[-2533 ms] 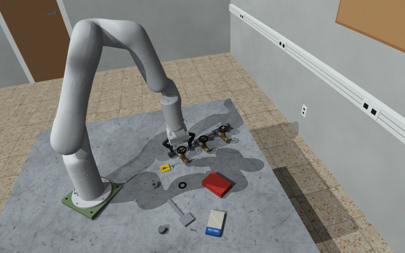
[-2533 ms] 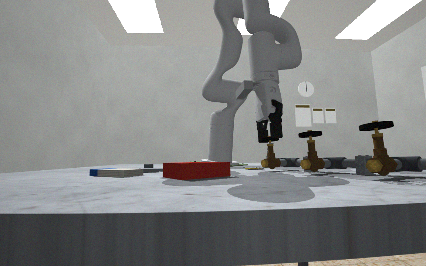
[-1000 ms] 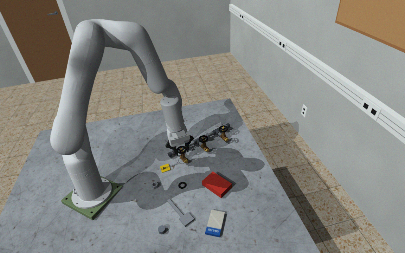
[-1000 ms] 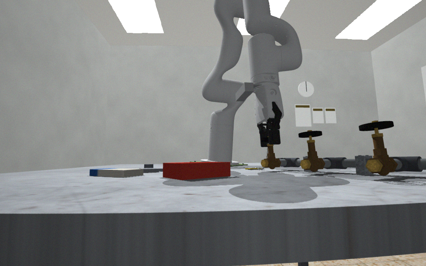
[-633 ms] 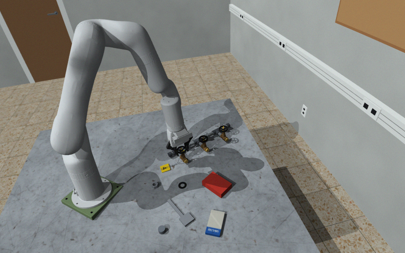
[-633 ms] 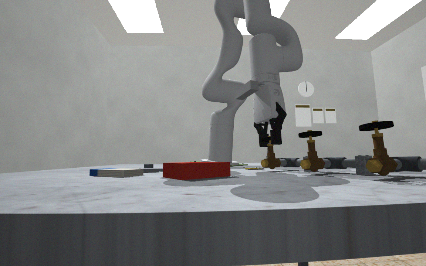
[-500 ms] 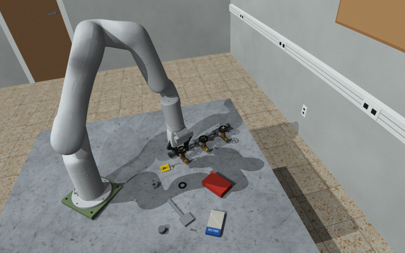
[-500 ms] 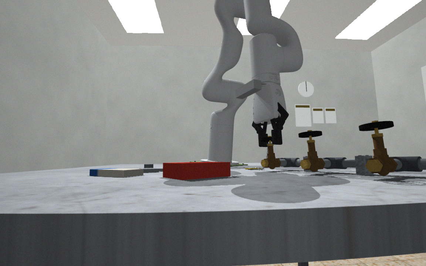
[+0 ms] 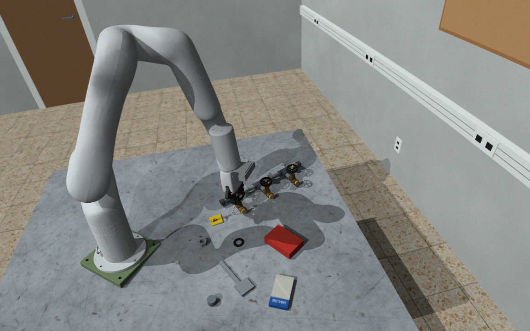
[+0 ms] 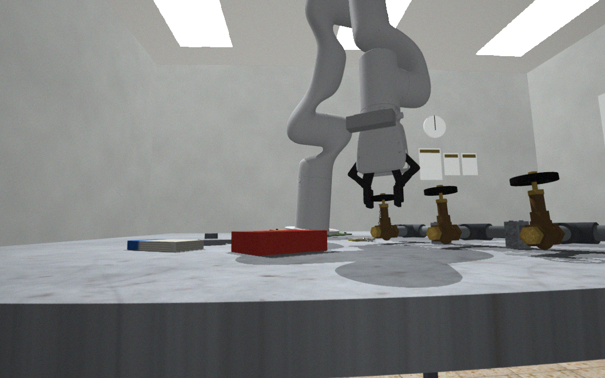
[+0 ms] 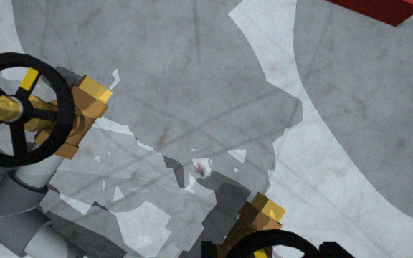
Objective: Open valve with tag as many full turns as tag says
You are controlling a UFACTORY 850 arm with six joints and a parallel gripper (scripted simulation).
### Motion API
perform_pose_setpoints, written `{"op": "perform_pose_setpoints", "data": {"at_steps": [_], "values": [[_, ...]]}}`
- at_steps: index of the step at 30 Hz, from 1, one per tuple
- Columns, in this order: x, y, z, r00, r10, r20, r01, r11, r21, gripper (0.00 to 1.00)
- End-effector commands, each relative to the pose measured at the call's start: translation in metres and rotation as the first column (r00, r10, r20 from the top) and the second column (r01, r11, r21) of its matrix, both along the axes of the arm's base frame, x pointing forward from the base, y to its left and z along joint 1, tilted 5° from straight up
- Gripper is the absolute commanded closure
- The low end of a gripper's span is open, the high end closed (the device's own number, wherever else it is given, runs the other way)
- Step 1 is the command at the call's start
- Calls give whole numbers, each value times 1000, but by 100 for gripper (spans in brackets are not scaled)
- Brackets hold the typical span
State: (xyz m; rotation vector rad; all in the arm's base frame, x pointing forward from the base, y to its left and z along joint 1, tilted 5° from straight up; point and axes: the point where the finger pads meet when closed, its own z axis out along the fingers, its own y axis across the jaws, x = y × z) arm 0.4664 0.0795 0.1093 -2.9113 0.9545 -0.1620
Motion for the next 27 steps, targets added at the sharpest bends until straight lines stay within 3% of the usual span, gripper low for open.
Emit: {"op": "perform_pose_setpoints", "data": {"at_steps": [1,7,14,16,17,20,27], "values": [[1,0,1,961,275,18,-275,961,-2,100],[1,0,1,869,495,20,-493,868,-54,100],[1,0,1,688,726,6,-721,684,-113,100],[1,0,1,688,726,6,-721,684,-113,100],[1,0,1,592,806,-3,-799,587,-130,100],[1,0,1,504,864,-15,-855,497,-149,100],[1,0,1,233,971,-52,-957,220,-187,100]]}}
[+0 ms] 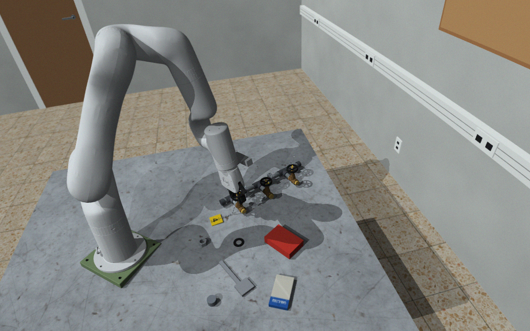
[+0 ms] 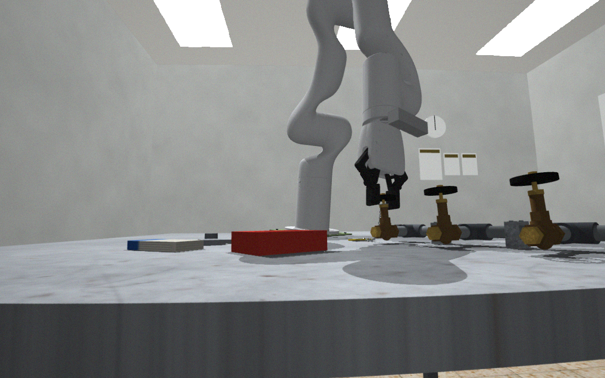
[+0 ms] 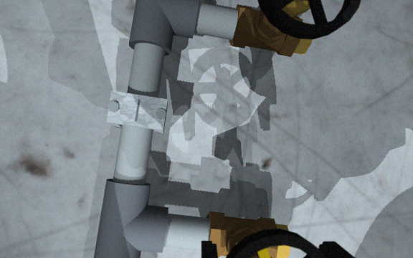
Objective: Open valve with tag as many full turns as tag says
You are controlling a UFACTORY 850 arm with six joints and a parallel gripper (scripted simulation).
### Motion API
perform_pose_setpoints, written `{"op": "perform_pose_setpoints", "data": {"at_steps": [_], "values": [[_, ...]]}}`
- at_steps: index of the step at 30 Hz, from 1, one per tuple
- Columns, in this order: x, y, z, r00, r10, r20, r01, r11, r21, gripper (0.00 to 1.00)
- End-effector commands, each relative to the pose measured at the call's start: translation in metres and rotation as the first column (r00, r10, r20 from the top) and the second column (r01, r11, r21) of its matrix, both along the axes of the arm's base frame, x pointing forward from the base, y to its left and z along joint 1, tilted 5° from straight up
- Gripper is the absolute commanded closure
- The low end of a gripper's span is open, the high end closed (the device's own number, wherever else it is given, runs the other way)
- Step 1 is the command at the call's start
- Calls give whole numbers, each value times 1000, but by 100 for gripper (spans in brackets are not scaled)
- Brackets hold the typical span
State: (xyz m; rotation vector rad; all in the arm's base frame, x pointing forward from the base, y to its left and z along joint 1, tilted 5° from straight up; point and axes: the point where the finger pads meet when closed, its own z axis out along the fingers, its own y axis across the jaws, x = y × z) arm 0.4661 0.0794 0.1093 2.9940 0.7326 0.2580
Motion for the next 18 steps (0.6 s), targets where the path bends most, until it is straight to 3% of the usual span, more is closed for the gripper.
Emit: {"op": "perform_pose_setpoints", "data": {"at_steps": [1,4,6,7,18], "values": [[1,0,1,961,276,-6,-276,961,-4,100],[1,0,1,919,394,-5,-394,919,-25,100],[1,0,1,919,394,-5,-394,919,-25,100],[1,0,1,864,504,-8,-504,863,-39,100],[1,0,1,584,811,-29,-811,583,-44,100]]}}
